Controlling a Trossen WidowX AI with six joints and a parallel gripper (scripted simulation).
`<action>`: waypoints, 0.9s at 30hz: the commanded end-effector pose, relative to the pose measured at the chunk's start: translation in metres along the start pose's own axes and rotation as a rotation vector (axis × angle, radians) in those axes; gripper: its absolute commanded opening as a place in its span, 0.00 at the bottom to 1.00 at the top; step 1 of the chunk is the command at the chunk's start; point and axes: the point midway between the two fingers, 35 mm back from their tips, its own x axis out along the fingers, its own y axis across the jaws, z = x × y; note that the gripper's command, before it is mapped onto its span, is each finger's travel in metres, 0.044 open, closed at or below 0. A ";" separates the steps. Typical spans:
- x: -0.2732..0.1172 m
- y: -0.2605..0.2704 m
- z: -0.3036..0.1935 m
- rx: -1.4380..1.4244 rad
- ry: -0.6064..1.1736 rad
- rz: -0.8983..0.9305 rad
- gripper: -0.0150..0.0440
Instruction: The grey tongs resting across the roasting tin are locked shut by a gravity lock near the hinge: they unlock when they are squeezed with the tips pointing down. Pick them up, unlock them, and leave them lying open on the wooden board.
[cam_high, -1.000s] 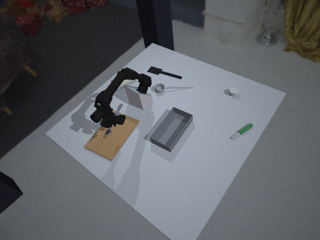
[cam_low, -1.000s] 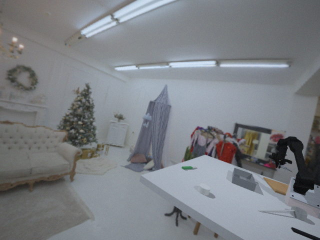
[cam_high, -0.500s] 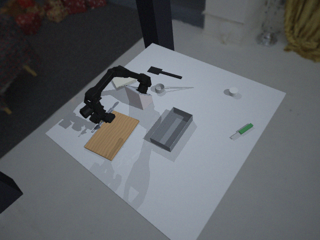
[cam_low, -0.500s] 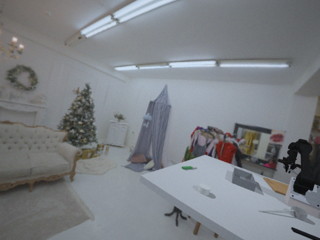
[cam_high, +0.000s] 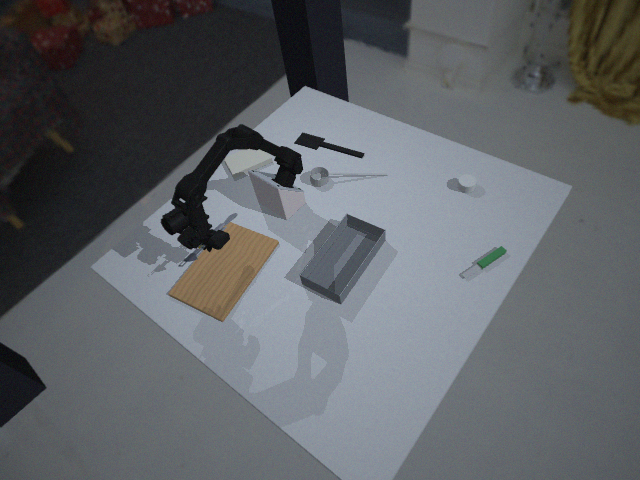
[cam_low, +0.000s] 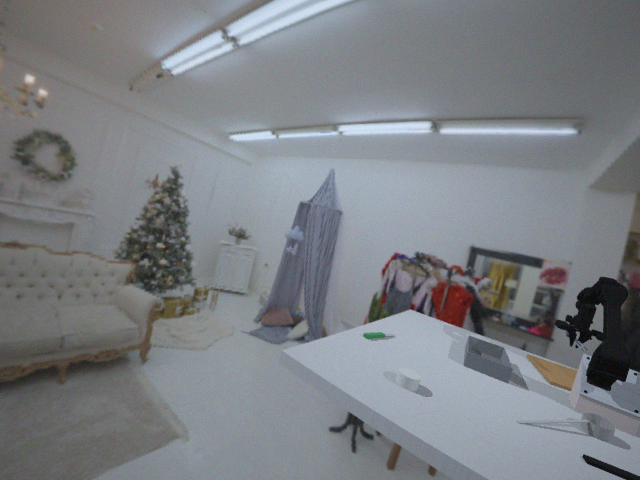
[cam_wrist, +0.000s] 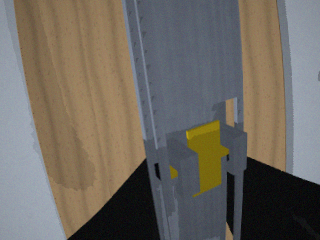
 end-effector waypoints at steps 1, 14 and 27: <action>-0.001 0.000 0.003 0.006 -0.059 0.005 0.00; 0.003 -0.003 0.012 0.014 -0.250 0.010 0.00; 0.002 -0.005 0.013 0.020 -0.440 0.013 0.00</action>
